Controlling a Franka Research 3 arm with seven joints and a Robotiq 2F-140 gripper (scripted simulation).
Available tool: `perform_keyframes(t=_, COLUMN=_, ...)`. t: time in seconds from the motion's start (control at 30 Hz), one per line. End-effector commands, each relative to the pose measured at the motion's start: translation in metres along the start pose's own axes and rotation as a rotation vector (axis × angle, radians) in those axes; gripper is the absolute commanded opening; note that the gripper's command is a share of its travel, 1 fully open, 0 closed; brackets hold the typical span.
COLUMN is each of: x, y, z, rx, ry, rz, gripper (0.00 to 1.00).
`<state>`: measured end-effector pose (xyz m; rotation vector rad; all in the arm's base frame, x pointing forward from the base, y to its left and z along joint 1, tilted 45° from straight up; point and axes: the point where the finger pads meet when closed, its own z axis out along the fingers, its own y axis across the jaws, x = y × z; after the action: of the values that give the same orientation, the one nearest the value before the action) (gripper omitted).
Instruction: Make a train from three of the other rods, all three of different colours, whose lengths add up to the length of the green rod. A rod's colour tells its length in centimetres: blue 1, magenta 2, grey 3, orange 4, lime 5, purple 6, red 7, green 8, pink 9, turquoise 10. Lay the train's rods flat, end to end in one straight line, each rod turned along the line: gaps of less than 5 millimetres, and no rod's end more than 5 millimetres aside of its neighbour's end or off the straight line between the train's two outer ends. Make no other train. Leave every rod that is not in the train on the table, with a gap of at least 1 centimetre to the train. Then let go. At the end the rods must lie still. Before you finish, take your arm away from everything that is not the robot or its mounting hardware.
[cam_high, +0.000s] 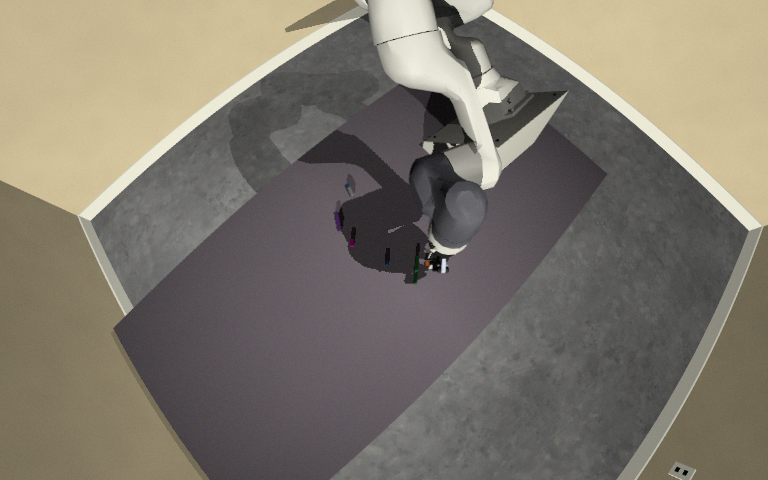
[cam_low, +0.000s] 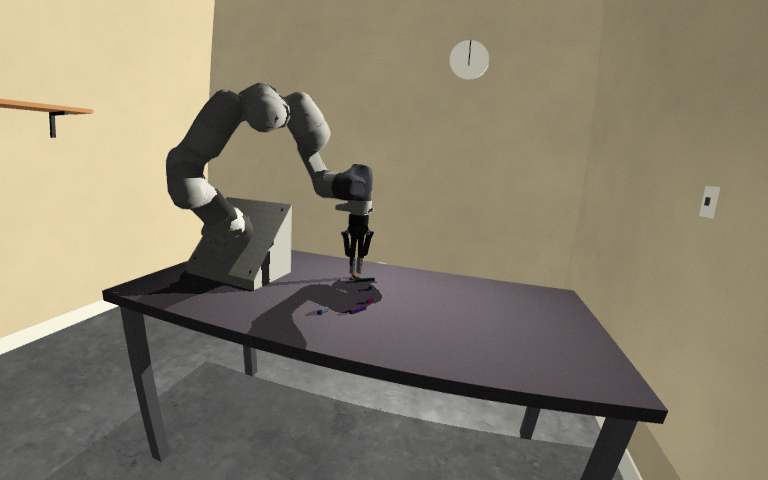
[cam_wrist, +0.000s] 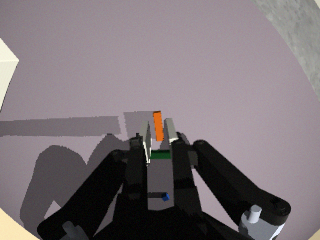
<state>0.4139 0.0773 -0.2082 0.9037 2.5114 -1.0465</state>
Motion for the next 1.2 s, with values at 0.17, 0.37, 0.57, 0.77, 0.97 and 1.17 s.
perform_keyframes(t=0.17, x=-0.001, y=0.000, z=0.003, rx=-0.002, ry=-0.001, rz=0.003, gripper=0.15)
perform_keyframes(t=0.37, x=-0.001, y=0.000, z=0.008, rx=-0.002, ry=-0.001, rz=0.003, gripper=0.15)
perform_keyframes(t=0.57, x=-0.001, y=0.000, z=0.014, rx=-0.002, ry=-0.001, rz=0.003, gripper=0.15)
perform_keyframes(t=0.77, x=-0.001, y=0.000, z=0.016, rx=-0.002, ry=-0.001, rz=0.003, gripper=0.15)
perform_keyframes(t=0.97, x=-0.001, y=0.000, z=0.017, rx=-0.002, ry=-0.001, rz=0.003, gripper=0.15)
perform_keyframes(t=1.17, x=-0.001, y=0.000, z=0.017, rx=-0.002, ry=-0.001, rz=0.003, gripper=0.15)
